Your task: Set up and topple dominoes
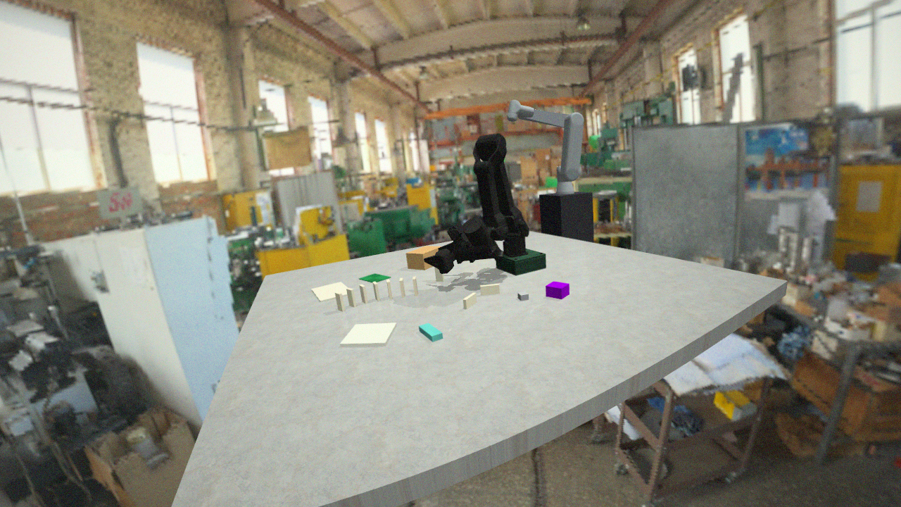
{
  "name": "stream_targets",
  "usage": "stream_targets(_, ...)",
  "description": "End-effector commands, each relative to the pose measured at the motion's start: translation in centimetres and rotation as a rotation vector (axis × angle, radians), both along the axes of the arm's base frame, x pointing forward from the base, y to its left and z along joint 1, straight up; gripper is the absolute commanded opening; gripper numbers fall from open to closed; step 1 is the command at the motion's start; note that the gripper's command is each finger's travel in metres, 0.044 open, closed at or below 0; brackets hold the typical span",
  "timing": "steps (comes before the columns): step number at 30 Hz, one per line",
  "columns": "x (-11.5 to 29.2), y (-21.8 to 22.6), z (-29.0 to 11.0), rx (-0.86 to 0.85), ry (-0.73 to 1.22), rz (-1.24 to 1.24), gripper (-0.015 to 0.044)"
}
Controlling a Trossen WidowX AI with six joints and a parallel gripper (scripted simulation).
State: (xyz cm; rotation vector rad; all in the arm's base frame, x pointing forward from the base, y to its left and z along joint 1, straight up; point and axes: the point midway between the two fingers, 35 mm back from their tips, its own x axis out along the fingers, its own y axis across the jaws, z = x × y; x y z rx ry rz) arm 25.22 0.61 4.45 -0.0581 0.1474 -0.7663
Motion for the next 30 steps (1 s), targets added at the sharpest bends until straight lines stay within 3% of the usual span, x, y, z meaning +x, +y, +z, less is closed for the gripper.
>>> stream_targets(1,1.6,0.4,-0.7,-0.050,0.144,0.046,0.0440)
stream_targets(15,6.1,0.2,-2.9,-0.207,0.818,0.303,0.0440)
stream_targets(18,6.7,-0.4,-2.9,-0.204,1.046,0.433,0.0440)
stream_targets(24,5.0,-1.6,-0.1,-0.081,1.425,0.806,0.0440)
stream_targets(30,1.3,-2.2,4.7,0.064,1.543,1.135,0.0440)
